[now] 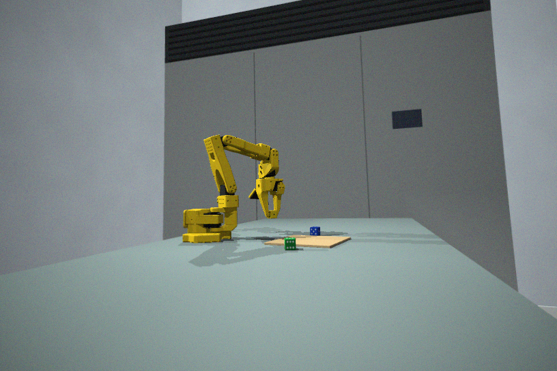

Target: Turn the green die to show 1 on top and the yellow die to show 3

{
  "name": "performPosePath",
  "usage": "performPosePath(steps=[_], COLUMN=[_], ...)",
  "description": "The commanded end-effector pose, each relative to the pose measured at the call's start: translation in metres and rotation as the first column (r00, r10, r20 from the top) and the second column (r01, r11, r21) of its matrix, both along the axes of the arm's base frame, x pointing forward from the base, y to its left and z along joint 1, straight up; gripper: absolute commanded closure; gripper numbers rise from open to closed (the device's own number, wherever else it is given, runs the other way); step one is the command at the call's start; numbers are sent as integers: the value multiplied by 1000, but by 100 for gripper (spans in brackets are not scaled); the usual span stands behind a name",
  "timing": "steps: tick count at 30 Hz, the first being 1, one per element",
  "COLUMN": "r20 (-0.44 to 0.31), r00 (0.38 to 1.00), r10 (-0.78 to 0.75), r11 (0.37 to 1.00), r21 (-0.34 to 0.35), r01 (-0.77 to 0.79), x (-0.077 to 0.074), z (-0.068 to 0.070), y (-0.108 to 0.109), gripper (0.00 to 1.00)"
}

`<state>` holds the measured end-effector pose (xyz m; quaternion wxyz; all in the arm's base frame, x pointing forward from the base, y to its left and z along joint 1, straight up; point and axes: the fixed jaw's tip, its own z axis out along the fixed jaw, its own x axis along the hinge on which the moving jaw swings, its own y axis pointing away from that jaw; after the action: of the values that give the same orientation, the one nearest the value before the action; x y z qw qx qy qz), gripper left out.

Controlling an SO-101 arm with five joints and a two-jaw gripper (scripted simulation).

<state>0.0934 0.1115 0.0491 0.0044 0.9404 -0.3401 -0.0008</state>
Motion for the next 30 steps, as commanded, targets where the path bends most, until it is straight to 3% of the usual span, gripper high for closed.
performPosePath(steps=[1, 30], r20=[33, 33], r00=[999, 999], r10=[1, 1], r11=[999, 999], r21=[42, 42], r01=[-2, -2], x=[2, 2], z=[5, -1], y=[5, 5], gripper=[100, 100])
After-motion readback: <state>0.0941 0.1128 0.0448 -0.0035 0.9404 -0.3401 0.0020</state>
